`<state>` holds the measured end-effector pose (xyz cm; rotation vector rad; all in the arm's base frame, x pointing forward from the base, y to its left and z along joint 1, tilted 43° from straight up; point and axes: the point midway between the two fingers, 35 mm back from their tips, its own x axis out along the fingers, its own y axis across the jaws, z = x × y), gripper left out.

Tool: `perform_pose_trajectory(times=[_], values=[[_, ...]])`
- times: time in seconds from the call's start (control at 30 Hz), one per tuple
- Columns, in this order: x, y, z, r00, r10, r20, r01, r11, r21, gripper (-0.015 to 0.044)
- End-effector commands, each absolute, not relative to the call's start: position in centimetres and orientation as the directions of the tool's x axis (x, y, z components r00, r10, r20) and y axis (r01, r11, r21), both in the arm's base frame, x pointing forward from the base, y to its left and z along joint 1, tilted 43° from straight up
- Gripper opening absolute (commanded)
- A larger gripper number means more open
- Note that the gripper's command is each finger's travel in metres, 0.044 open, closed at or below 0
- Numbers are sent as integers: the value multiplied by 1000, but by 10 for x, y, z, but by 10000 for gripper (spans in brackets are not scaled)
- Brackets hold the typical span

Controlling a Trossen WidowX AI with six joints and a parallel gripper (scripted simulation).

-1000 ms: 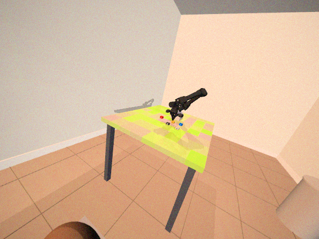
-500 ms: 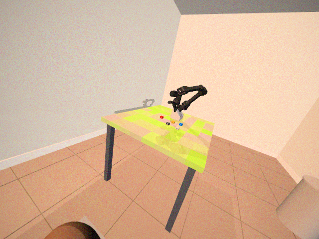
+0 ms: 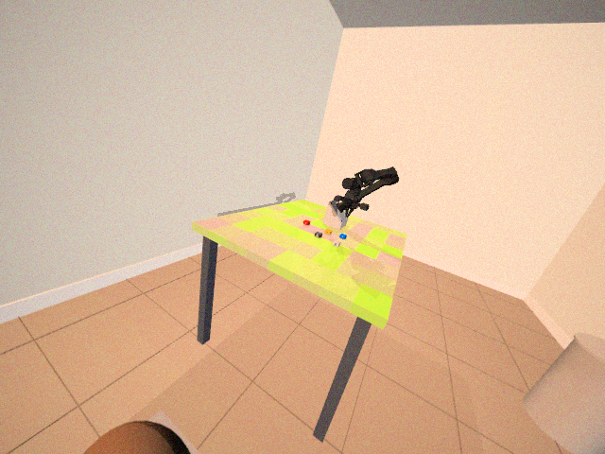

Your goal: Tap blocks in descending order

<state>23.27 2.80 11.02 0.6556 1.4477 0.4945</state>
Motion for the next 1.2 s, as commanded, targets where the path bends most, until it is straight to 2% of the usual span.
perform_pose_trajectory(times=[0.0, 0.13, 1.17], values=[[234, 54, 84, 66, 674, -736, 85, 731, 677, 20], [233, 83, 56, 66, 681, -730, 84, 725, 684, 20], [236, 101, 38, 72, 680, -730, 77, 726, 684, 20]])
